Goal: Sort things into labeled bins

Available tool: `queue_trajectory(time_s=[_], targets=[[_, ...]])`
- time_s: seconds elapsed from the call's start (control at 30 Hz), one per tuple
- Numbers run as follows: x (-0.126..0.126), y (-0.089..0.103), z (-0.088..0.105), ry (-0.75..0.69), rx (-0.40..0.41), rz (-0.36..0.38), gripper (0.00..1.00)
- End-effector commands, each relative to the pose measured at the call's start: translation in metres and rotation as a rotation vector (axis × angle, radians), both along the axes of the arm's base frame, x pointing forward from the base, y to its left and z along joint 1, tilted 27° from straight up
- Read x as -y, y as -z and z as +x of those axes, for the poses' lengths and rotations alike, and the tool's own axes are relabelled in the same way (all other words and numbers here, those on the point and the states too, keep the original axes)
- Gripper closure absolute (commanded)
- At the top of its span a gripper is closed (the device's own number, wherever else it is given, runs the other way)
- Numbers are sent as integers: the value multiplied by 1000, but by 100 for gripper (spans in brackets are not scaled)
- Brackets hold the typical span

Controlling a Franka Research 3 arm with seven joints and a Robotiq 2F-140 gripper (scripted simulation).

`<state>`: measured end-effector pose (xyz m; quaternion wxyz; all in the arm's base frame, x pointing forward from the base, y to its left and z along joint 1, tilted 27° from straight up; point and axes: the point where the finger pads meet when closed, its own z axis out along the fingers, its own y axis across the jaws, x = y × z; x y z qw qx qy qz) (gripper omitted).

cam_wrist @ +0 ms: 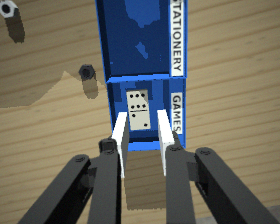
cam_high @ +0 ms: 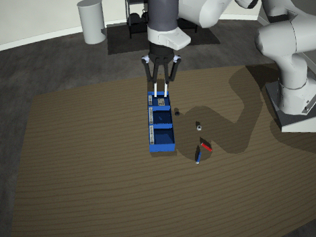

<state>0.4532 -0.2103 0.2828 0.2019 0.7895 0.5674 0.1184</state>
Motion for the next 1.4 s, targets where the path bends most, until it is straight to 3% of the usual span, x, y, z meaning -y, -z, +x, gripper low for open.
queue_trajectory(time_s=[0.0,0.33,0.47,0.67,1.37], targets=[[2,-1,-1,1,-3,-2,81],[2,0,-4,1,-3,-2,81],[-25,13,-20,160,29,71,81],[-60,29,-41,196,30,91,81],[-60,29,-41,437,70,209,81]])
